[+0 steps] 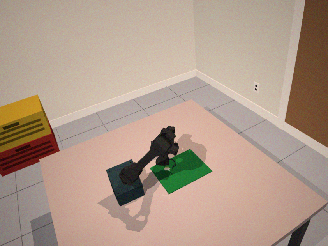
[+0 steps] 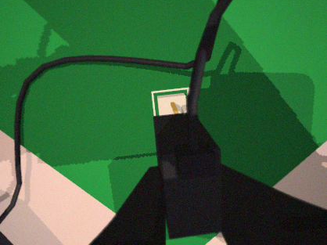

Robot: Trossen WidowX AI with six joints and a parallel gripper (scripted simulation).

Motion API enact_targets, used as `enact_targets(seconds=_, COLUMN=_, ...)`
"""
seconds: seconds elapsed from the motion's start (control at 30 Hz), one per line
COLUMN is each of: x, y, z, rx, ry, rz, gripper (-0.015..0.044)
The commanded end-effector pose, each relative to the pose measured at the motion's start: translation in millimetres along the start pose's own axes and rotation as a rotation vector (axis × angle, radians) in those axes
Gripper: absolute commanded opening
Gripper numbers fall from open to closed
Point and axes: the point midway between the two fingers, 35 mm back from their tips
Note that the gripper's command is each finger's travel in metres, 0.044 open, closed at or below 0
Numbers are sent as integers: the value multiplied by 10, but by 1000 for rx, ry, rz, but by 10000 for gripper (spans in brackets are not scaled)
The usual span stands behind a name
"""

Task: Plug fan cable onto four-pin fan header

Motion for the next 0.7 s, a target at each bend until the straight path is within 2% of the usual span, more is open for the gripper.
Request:
enact_targets(seconds=0.0, x=24, y=-26, z=131, rx=12, ry=4, rz=-9, gripper=0)
enact_targets(seconds=0.67, x=-7, y=-32, z=130, rx=12, ry=4, rz=-15, gripper=0)
Point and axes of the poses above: the point midway between the two fingers, 35 mm back from their tips, its own z axis out along the fingers, its own y axis across the jaws, x = y × z, and after that the axes turned 12 degrees about -z, right-handed
